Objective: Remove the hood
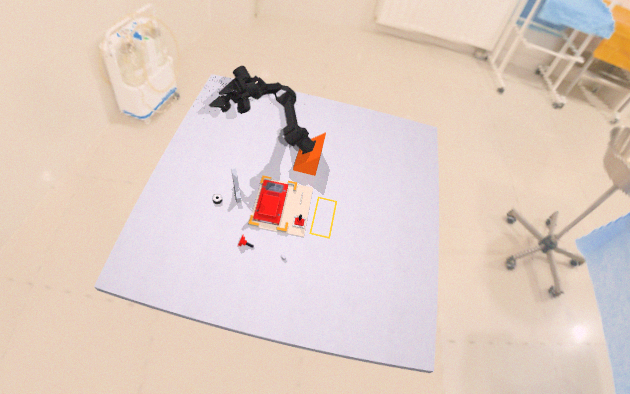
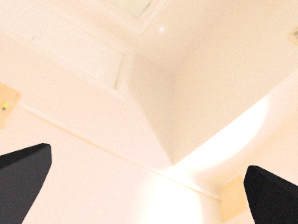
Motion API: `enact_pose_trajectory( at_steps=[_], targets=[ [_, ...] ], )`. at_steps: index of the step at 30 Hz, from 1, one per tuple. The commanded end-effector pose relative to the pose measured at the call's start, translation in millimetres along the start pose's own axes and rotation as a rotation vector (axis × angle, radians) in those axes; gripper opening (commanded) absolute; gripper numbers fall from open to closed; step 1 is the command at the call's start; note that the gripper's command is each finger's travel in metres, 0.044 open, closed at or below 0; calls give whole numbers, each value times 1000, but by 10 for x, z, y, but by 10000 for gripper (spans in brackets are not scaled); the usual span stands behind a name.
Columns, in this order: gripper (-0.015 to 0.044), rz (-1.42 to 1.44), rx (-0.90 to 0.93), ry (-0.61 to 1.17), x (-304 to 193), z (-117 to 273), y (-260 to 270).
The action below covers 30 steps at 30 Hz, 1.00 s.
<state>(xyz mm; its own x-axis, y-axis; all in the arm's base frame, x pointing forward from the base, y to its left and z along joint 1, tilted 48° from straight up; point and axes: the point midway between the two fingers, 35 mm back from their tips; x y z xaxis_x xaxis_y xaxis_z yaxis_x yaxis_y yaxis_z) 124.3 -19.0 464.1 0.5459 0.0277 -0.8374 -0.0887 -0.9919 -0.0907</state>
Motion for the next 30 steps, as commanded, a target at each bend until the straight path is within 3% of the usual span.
enact_pose_trajectory(
  at_steps=[1, 12, 17, 24, 30],
  targets=[
    [440, 7, -1, -4, 10, -7, -5],
    [440, 520, -96, -318, 805, -419, -271],
    [440, 965, -232, -555, 1405, -618, -348],
    [440, 1576, -632, -870, 2259, -660, -412],
    [440, 2027, -1175, -1041, 2905, -518, -399]
  ],
)
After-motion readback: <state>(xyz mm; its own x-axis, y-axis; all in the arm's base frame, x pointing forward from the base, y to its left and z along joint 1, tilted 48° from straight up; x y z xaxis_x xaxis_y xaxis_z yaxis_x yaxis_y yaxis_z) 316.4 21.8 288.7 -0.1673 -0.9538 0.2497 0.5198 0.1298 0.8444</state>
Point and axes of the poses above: the point midway between the two fingers, 35 mm back from their tips, its own z axis back along the fingers, its own y axis across the jaws, x = y × z, and after that the axes turned 8 degrees about z, right-handed
